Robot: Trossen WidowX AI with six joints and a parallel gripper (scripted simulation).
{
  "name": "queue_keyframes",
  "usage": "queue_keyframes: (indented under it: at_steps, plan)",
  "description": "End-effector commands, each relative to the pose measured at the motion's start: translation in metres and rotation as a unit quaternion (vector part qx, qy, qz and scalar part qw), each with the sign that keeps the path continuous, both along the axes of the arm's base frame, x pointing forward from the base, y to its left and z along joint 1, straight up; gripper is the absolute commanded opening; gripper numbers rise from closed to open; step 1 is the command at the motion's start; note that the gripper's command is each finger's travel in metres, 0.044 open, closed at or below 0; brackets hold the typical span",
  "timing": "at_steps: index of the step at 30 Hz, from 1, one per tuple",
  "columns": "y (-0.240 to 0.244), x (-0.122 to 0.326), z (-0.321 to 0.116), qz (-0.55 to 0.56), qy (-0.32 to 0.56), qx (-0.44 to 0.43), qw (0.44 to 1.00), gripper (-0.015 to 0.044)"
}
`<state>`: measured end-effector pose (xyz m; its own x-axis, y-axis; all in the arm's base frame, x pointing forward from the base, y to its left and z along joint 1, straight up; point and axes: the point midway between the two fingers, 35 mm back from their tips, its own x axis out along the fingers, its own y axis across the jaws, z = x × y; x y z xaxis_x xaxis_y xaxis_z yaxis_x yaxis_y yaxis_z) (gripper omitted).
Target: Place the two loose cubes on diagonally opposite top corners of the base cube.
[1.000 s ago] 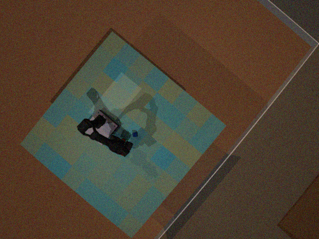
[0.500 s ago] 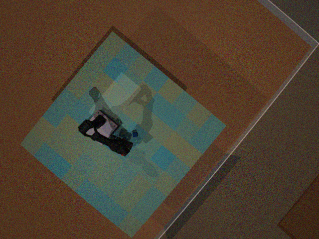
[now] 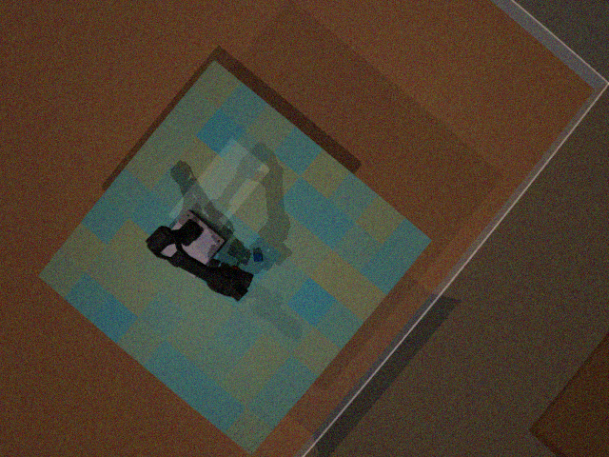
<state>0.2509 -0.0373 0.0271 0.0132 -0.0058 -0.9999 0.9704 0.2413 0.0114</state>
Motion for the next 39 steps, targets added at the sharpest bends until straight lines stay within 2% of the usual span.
queue_keyframes:
  at_steps: [1, 21, 26, 39]
  plan:
    - [0.000, 0.004, 0.016, 0.001, -0.007, 0.001, 1.000, 0.0105]
    - [0.001, -0.002, 0.078, 0.001, -0.007, 0.001, 1.000, 0.0105]
    - [0.002, -0.003, 0.083, 0.004, -0.007, 0.001, 1.000, 0.0105]
    - [0.026, 0.021, 0.074, 0.192, -0.007, -0.002, 0.981, 0.0105]
